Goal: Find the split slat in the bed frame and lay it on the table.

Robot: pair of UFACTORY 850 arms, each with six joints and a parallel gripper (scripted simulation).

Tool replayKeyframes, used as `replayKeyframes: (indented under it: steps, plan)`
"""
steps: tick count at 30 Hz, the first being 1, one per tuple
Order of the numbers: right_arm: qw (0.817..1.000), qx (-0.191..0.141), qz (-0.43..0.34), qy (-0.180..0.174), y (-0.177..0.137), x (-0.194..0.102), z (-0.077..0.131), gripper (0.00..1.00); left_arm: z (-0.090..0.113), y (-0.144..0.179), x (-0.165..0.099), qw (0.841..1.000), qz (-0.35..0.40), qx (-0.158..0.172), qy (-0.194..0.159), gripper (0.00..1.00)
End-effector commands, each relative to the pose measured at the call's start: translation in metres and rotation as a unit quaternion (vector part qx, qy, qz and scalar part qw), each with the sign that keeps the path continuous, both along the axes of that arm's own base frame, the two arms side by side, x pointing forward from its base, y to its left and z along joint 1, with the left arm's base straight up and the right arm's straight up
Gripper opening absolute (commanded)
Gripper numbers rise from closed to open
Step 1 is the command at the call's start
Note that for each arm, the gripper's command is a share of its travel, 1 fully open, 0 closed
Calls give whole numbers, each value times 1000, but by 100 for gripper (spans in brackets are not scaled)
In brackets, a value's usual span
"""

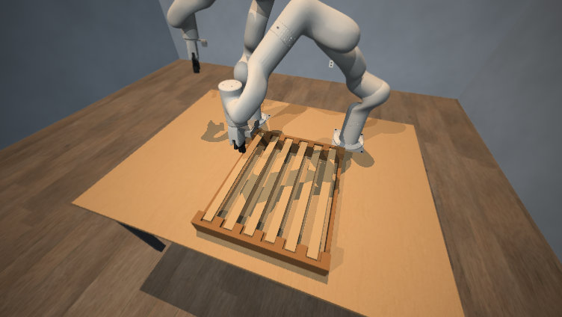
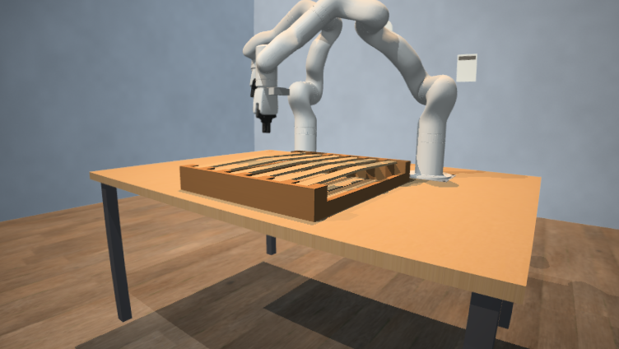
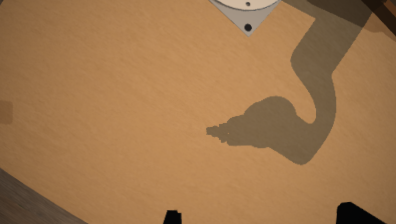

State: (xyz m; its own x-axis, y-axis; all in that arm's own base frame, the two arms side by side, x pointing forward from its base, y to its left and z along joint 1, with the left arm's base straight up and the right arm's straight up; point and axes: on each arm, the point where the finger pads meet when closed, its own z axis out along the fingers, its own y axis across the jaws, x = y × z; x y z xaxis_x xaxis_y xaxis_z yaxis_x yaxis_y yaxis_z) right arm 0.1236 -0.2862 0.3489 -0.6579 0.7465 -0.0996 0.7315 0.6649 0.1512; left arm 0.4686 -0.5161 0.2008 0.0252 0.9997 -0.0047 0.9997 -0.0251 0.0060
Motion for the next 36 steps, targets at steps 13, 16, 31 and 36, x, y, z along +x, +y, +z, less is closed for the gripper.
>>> replayKeyframes:
  steps: [13, 16, 31, 36]
  plan:
    - [1000, -1, 0, 0, -1, 0, 1, 100, -18, -25, 17, 1000, 0, 2, 2, 0]
    - [1000, -1, 0, 0, -1, 0, 1, 100, -49, -25, 17, 1000, 0, 2, 2, 0]
    - [1000, -1, 0, 0, -1, 0, 1, 100, -50, -26, 16, 1000, 0, 2, 2, 0]
    - [1000, -1, 0, 0, -1, 0, 1, 100, -50, -26, 16, 1000, 0, 2, 2, 0]
